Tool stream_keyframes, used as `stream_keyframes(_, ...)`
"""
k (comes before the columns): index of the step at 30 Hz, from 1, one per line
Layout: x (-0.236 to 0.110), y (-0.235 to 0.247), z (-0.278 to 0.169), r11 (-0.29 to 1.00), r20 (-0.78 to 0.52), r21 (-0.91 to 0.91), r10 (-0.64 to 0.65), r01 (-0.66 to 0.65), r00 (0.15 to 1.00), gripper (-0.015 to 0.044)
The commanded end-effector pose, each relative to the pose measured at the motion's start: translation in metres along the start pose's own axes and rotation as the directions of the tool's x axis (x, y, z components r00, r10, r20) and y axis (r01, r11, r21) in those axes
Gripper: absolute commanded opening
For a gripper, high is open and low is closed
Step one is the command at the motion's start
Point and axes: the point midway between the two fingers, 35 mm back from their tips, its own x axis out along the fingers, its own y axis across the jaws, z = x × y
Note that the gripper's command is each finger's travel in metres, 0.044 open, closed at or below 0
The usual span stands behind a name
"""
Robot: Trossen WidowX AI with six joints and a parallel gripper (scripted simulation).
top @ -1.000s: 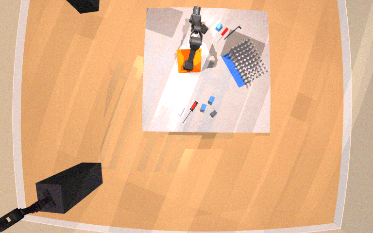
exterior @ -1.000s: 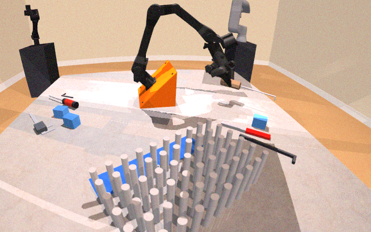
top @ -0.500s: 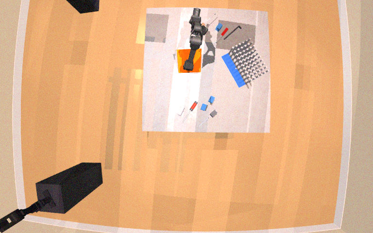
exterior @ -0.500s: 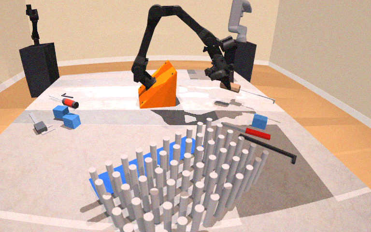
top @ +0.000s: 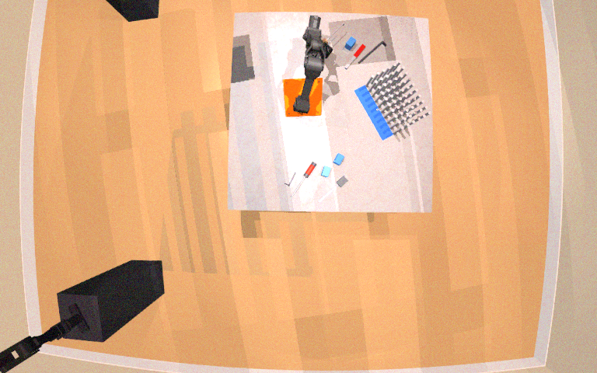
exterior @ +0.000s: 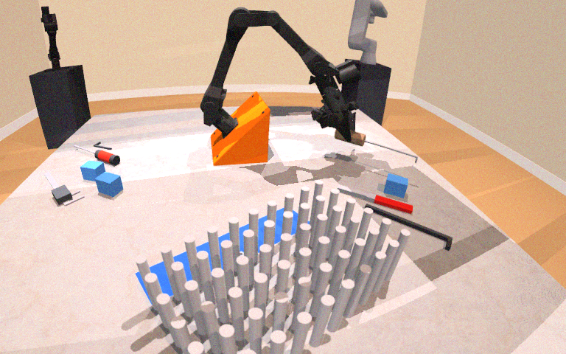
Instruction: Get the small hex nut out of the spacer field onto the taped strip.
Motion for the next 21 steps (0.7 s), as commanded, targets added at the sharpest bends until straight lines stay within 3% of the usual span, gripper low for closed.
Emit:
stream_keyframes(1,0.004,0.002,0.003,1.0,-0.003,-0.006,0.008,-0.008,1.0,0.0)
stream_keyframes(21,0.019,0.004,0.016,1.0,-0.003,-0.006,0.008,-0.008,1.0,0.0)
